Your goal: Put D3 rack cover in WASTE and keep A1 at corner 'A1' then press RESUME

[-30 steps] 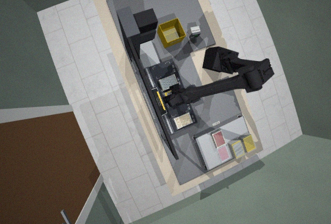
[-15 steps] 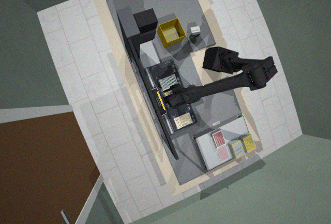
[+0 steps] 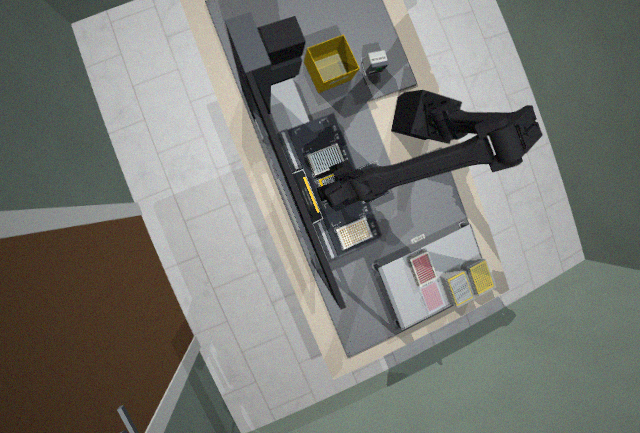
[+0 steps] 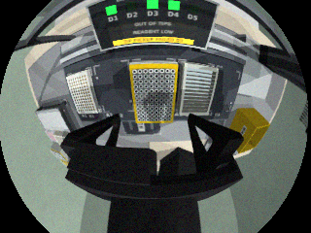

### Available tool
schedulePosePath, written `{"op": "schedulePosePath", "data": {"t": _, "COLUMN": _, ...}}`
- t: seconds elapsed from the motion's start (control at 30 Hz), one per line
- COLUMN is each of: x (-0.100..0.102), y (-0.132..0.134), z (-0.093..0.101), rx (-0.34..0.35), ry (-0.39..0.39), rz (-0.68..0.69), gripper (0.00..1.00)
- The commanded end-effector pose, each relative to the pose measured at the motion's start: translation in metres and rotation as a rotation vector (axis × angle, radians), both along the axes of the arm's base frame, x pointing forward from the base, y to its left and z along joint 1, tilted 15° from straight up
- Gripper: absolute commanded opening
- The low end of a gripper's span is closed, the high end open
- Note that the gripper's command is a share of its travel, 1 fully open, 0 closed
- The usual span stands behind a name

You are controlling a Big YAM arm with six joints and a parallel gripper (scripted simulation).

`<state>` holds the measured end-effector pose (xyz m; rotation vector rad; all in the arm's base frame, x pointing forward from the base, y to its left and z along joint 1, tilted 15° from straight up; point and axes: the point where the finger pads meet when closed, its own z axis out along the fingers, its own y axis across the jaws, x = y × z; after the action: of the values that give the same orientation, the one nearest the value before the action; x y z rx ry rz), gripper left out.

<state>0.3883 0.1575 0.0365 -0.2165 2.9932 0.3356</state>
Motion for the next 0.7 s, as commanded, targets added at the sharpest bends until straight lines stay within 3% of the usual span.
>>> {"op": "schedulePosePath", "data": {"t": 0.0, "x": 0.022, "y": 0.000, "z": 0.033, "rx": 0.019, "ry": -0.062, "rz": 0.008, "gripper": 1.00}}
{"op": "schedulePosePath", "data": {"t": 0.67, "x": 0.018, "y": -0.005, "z": 0.064, "rx": 0.019, "ry": -0.065, "rz": 0.013, "gripper": 1.00}}
